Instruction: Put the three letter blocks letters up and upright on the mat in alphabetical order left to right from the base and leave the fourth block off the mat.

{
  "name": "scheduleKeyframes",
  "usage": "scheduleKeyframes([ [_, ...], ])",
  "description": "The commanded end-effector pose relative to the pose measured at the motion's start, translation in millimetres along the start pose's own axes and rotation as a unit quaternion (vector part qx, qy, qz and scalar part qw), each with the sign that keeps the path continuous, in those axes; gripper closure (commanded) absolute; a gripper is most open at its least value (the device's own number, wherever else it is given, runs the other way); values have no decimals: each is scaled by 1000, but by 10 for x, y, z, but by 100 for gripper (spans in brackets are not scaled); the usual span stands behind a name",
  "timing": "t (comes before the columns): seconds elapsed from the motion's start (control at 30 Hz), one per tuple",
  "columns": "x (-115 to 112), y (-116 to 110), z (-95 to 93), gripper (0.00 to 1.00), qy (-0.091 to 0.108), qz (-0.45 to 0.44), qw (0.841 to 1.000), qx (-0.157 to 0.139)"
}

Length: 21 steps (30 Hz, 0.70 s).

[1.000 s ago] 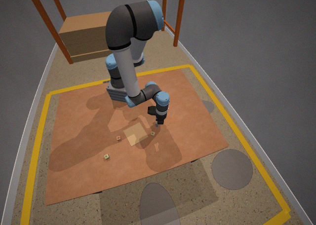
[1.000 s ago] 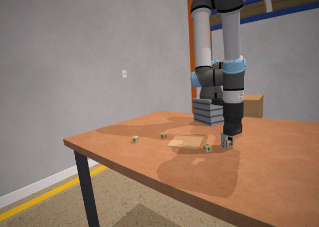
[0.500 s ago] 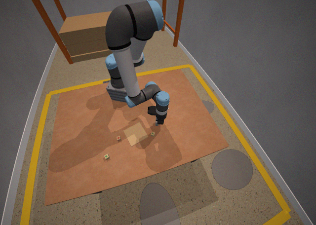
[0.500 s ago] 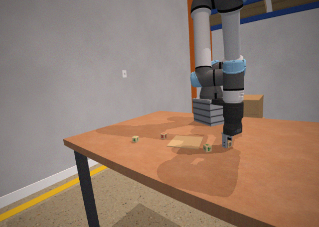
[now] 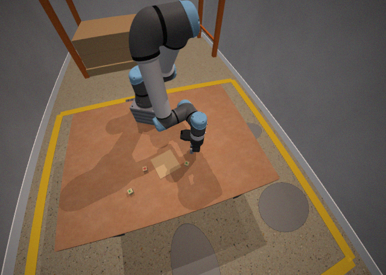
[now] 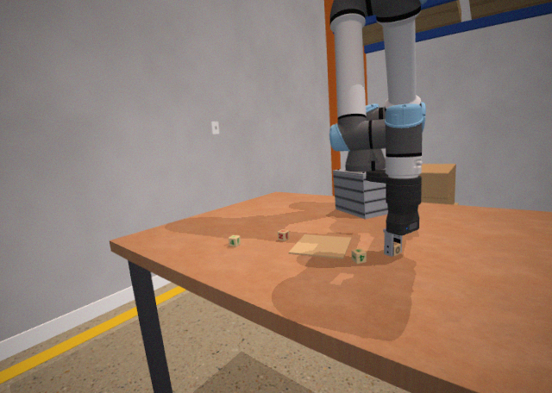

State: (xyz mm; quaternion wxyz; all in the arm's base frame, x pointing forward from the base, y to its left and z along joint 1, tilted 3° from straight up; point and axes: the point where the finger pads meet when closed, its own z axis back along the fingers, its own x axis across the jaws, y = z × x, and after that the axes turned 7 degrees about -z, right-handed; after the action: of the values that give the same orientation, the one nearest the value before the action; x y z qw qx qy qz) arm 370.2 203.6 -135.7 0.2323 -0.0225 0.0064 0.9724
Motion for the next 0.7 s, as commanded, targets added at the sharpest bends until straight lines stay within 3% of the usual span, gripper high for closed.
scheduleKeyframes([
  [0.0,-3,-3,4,51,0,0,1000,0],
  [0.67,-3,-3,63,51,0,0,1000,0],
])
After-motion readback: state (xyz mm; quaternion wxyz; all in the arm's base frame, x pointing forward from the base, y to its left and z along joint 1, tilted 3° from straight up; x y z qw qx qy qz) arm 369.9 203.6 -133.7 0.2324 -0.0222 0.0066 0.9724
